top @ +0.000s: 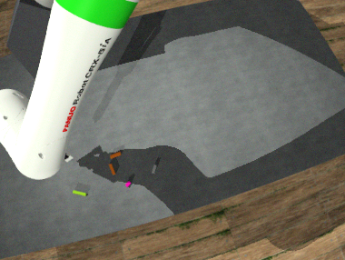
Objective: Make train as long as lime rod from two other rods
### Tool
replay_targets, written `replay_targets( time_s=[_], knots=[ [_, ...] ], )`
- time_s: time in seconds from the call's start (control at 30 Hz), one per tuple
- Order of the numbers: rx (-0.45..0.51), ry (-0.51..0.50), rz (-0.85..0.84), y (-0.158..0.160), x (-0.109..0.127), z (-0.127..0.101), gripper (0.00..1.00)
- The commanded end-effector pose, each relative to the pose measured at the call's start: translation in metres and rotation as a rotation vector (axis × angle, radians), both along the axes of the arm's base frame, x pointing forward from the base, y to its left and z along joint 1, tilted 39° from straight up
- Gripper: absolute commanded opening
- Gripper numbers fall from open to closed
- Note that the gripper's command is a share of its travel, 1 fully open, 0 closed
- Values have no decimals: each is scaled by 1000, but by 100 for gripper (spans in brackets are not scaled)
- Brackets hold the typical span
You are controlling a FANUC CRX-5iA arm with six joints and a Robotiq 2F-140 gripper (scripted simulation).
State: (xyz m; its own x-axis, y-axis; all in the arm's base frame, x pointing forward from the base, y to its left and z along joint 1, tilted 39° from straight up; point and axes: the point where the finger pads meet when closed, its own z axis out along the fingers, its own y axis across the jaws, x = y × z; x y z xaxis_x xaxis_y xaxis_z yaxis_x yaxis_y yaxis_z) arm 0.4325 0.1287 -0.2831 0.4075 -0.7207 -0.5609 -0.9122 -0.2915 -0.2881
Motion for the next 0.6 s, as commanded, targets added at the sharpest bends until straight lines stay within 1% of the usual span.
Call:
replay_targets(
  time_s=[0.0,0.07,0.23,0.5,0.53,0.57],
  knots=[
    [0,0,0,-17,-1,22,3],
    [0,0,0,-17,-1,22,3],
    [0,0,0,-27,-2,33,3],
    [0,0,0,-27,-2,34,3],
    [0,-1,2,-26,-1,34,3],
    [-1,-10,12,-23,5,37,3]
  ],
)
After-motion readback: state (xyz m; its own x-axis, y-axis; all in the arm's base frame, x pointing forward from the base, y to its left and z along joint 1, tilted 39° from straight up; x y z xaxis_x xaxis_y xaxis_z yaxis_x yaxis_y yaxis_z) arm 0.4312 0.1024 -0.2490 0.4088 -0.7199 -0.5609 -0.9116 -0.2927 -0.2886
